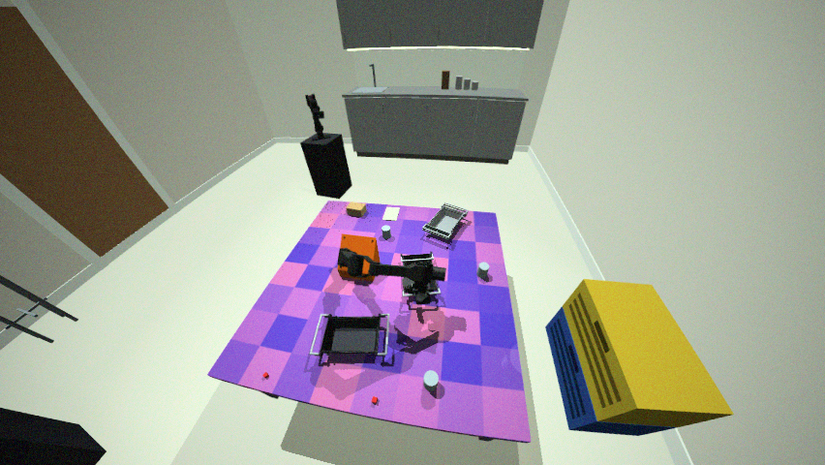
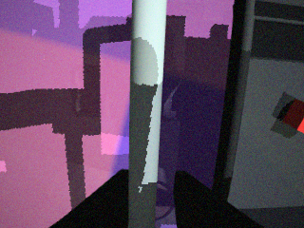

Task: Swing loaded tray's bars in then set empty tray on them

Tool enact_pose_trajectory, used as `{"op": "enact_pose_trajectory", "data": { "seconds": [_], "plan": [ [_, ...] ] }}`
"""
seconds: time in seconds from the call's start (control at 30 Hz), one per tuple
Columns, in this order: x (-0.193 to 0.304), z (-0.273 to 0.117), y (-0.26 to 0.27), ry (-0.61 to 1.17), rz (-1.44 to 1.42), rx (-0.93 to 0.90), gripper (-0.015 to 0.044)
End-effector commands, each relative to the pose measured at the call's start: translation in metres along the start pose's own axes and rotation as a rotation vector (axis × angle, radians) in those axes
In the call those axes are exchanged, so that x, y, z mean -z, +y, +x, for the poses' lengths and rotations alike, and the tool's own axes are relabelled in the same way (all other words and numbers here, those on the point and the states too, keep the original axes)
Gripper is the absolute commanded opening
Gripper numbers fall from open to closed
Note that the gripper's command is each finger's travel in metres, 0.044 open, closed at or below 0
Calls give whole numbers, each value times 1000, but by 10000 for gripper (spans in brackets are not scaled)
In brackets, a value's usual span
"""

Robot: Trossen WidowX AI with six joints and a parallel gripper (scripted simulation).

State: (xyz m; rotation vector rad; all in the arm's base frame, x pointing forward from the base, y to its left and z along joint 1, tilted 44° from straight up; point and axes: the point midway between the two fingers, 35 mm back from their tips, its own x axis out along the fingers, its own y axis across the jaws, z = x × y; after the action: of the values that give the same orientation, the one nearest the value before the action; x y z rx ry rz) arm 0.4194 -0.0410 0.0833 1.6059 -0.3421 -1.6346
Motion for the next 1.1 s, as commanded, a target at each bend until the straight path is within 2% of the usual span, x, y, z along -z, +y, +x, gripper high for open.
{"op": "enact_pose_trajectory", "data": {
  "seconds": [0.0, 0.37, 0.7, 1.07],
  "plan": [
    [3, -13, -15, 12, -8, 9, 86],
    [2, -15, -40, 12, -9, 10, 86],
    [2, 5, -67, 12, -9, 10, 86],
    [2, -38, -61, 12, -9, 11, 86]
  ]
}}
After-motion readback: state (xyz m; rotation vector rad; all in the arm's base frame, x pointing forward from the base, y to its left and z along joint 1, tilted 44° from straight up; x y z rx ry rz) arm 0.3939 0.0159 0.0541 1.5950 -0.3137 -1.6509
